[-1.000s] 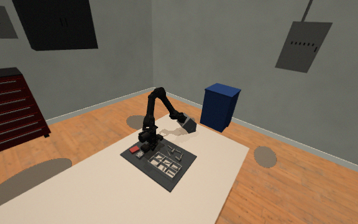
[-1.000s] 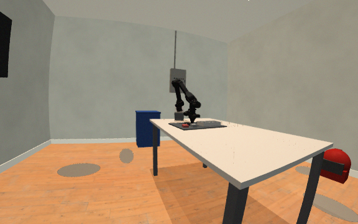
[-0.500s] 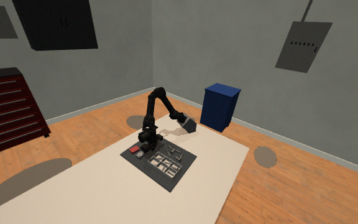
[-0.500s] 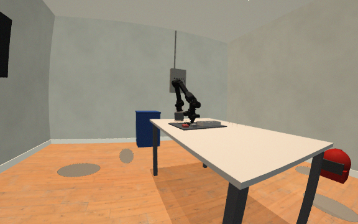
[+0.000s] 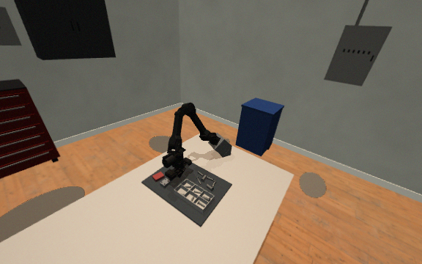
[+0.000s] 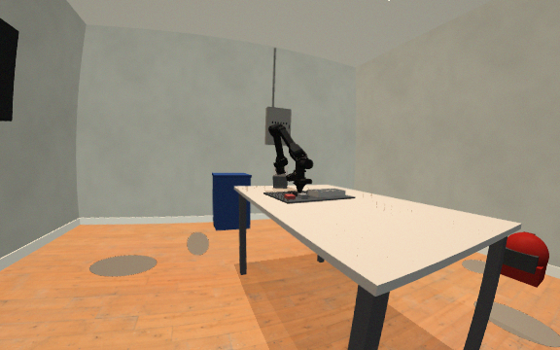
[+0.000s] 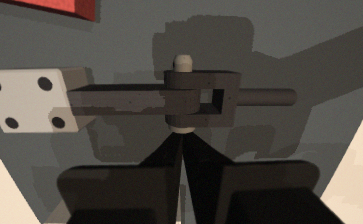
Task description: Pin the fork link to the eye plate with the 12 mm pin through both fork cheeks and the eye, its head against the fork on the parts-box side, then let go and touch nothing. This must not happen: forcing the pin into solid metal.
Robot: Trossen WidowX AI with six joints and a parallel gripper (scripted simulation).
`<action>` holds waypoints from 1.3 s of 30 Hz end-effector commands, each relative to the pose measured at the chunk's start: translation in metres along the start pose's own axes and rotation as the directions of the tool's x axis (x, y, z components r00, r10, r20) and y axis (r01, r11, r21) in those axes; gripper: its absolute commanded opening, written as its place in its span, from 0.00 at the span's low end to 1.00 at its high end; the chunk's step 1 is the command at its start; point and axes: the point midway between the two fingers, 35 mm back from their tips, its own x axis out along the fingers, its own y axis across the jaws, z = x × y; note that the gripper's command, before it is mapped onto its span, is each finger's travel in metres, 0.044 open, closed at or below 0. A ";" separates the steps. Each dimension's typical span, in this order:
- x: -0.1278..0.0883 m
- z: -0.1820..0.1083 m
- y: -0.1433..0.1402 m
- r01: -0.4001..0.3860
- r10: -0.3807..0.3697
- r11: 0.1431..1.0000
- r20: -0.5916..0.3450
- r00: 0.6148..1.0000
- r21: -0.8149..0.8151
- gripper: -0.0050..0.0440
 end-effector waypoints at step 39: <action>-0.072 -0.013 -0.005 0.002 -0.002 1.000 -0.003 1.000 -0.007 0.74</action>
